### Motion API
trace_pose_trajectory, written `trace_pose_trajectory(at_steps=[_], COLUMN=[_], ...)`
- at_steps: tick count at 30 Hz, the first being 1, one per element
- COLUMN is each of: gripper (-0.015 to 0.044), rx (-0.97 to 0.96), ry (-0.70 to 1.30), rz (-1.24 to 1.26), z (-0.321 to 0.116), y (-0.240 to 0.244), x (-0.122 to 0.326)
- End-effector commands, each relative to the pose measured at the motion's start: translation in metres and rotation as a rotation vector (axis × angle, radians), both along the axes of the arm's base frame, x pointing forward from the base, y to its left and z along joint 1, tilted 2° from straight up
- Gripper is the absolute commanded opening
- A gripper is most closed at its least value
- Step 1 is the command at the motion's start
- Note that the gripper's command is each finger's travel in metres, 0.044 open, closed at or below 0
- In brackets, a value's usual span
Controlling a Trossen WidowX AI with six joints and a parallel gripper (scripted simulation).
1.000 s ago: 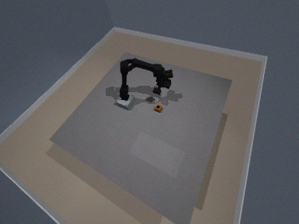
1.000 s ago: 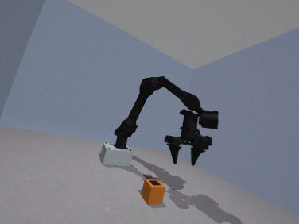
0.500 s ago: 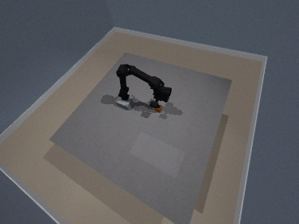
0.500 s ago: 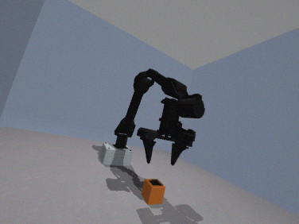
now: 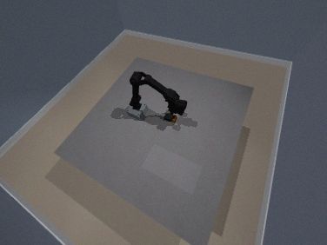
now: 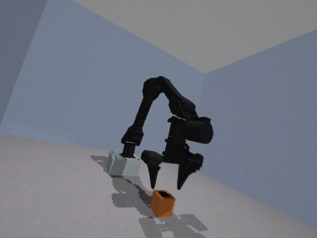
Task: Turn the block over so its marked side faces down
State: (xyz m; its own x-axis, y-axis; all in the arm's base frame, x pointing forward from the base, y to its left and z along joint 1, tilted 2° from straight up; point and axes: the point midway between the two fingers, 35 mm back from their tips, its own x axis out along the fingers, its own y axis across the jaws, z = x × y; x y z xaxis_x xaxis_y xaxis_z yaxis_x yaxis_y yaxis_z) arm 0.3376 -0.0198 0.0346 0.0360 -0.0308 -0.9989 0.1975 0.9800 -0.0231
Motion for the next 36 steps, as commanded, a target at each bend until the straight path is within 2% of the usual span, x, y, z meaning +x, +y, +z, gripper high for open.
trace_pose_trajectory(at_steps=[1, 22, 29, 36], gripper=[0.0440, 0.0440, 0.0256, 0.0210], rx=[0.004, 0.004, 0.004, 0.004], ry=[0.010, 0.011, 0.011, 0.011], rz=[0.004, 0.004, 0.004, 0.004], z=[-0.008, -0.039, -0.039, -0.039], y=[0.000, 0.000, 0.000, 0.000], x=[-0.002, -0.002, -0.002, -0.002])
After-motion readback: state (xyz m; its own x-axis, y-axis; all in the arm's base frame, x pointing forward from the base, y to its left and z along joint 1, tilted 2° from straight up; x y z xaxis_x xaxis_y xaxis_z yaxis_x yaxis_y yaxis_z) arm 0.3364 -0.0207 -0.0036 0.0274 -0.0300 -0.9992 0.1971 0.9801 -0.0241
